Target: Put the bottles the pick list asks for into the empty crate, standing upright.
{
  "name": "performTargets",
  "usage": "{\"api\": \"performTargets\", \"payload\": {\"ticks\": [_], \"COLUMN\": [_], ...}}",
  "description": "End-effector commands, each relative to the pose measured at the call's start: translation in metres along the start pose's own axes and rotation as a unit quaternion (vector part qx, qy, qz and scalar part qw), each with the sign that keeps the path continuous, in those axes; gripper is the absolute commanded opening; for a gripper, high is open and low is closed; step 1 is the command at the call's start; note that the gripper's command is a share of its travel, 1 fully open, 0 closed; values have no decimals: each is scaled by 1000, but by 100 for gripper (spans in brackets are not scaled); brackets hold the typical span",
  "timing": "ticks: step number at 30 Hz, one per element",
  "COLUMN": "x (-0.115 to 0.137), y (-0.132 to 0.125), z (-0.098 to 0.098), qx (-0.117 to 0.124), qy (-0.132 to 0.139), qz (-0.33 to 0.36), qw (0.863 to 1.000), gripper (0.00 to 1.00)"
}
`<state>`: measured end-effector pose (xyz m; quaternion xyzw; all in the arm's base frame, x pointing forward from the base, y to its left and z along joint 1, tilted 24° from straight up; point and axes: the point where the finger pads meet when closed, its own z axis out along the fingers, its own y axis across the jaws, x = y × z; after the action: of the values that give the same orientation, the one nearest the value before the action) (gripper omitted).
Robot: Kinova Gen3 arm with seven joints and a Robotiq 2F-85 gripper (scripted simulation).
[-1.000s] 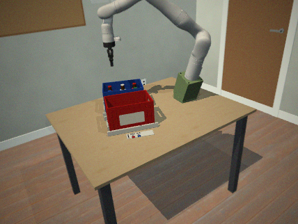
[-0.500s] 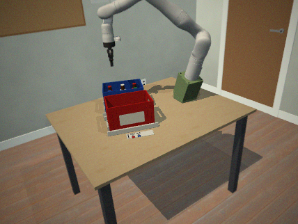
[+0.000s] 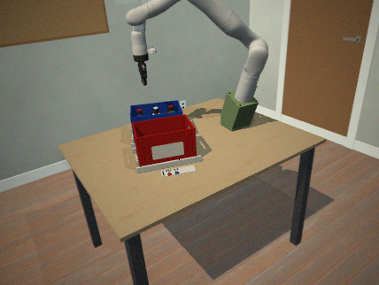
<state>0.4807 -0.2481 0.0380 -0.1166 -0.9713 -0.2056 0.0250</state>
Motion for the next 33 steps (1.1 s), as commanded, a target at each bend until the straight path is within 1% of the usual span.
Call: {"api": "performTargets", "payload": {"ticks": [1,6,11,13,21,28,30,33], "x": [14,34,55,55,88,116,116,129], "y": [-3,-6,-10,-10,-15,-20,-20,-22], "z": [8,22,36,36,59,78,78,86], "qx": [1,1,1,1,2,1,1,1], "qy": [-3,-3,-3,-3,-3,-3,-3,-2], "qz": [-58,-141,-223,-223,-343,-343,-343,-343], "qw": [998,990,975,975,939,939,939,939], "gripper": [67,67,67,67,67,67,67,67]}}
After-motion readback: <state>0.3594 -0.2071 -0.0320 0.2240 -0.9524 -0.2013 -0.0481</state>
